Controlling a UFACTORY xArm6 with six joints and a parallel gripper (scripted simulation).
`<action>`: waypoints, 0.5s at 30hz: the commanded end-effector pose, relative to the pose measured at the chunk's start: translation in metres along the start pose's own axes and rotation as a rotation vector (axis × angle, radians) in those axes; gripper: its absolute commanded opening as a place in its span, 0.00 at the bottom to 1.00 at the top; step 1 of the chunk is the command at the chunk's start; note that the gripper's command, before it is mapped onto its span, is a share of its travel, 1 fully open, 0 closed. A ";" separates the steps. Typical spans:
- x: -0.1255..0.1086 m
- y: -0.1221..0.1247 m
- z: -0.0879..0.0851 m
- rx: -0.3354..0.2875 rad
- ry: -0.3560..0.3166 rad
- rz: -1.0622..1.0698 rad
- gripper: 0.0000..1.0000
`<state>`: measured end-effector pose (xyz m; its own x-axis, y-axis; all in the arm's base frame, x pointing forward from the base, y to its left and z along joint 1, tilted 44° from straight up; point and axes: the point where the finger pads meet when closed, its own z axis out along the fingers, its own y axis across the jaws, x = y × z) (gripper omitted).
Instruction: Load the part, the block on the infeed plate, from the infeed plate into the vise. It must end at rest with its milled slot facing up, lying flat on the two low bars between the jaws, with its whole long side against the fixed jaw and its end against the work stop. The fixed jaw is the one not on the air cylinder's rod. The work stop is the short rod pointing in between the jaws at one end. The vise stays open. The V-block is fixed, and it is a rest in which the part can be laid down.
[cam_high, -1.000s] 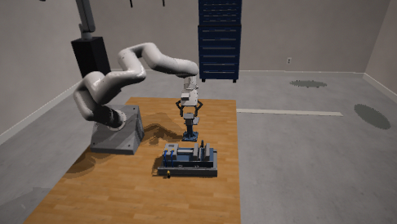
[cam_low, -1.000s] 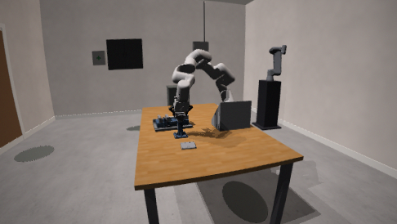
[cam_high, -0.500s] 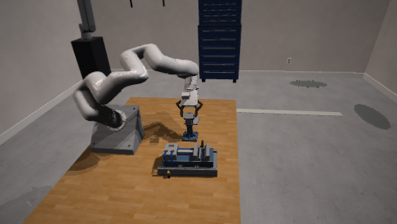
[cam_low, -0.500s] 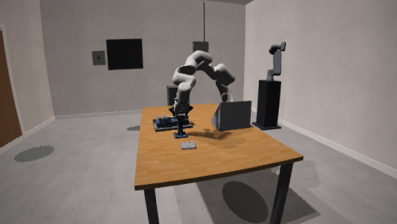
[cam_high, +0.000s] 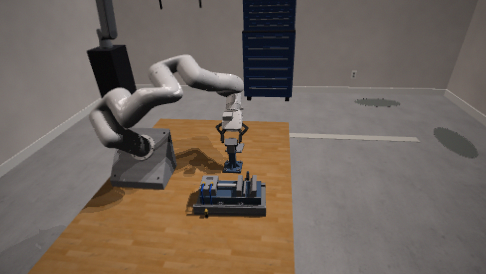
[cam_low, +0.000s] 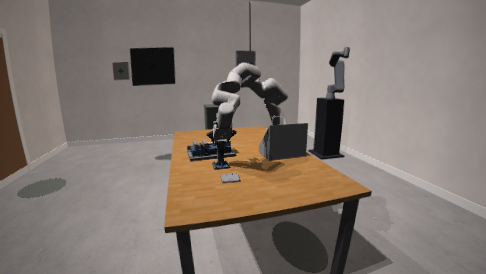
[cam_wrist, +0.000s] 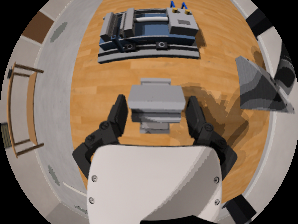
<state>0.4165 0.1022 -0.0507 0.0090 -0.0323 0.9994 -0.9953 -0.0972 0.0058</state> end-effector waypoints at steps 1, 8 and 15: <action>0.001 -0.001 -0.001 0.001 0.009 0.003 0.89; 0.001 -0.001 -0.001 0.001 0.016 0.003 0.89; 0.001 -0.001 -0.001 0.001 0.022 0.003 0.89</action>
<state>0.4165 0.1022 -0.0509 0.0068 -0.0107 0.9999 -0.9953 -0.0970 0.0057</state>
